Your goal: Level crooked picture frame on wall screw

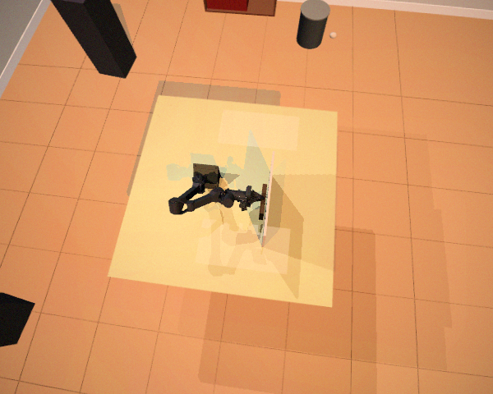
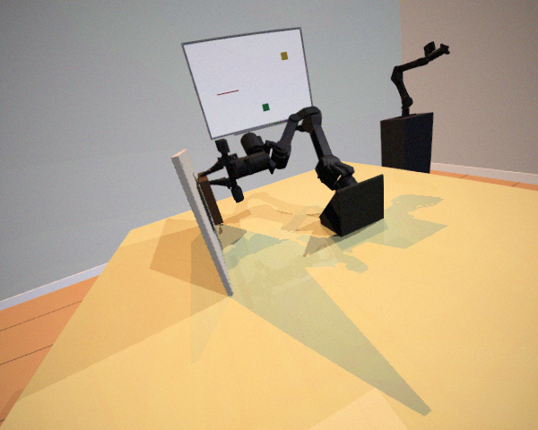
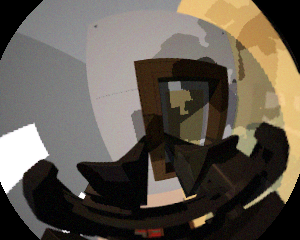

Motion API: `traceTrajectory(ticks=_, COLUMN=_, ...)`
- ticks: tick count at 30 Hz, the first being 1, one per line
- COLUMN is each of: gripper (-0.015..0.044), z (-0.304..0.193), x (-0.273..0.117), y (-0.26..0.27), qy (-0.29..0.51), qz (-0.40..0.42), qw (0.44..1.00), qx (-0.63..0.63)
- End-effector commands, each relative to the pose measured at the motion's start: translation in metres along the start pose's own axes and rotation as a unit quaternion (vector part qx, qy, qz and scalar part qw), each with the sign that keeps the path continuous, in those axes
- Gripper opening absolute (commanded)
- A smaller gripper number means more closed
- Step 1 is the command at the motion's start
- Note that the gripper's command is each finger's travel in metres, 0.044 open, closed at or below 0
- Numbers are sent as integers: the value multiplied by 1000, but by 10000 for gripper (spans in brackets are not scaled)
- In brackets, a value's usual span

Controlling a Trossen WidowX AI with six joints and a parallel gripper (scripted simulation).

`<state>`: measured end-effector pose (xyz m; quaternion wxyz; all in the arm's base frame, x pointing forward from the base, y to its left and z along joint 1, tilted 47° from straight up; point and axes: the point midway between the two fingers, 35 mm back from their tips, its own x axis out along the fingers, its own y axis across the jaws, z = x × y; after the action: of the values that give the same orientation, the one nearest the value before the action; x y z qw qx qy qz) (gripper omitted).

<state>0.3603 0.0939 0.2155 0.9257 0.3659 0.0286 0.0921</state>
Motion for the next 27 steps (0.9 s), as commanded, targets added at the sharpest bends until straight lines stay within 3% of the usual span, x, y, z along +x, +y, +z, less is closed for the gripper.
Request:
traceTrajectory(ticks=1, gripper=0, z=0, x=0, y=0, qy=0, qz=0, qw=1000, qx=11)
traceTrajectory(ticks=11, gripper=260, z=0, x=0, y=0, qy=0, qz=0, qw=1000, qx=3)
traceTrajectory(ticks=16, gripper=260, z=1, x=-5, y=1, qy=0, qz=0, qw=1000, qx=0)
traceTrajectory(ticks=27, gripper=260, z=3, x=-85, y=2, qy=2, qz=3, qw=999, qx=-54)
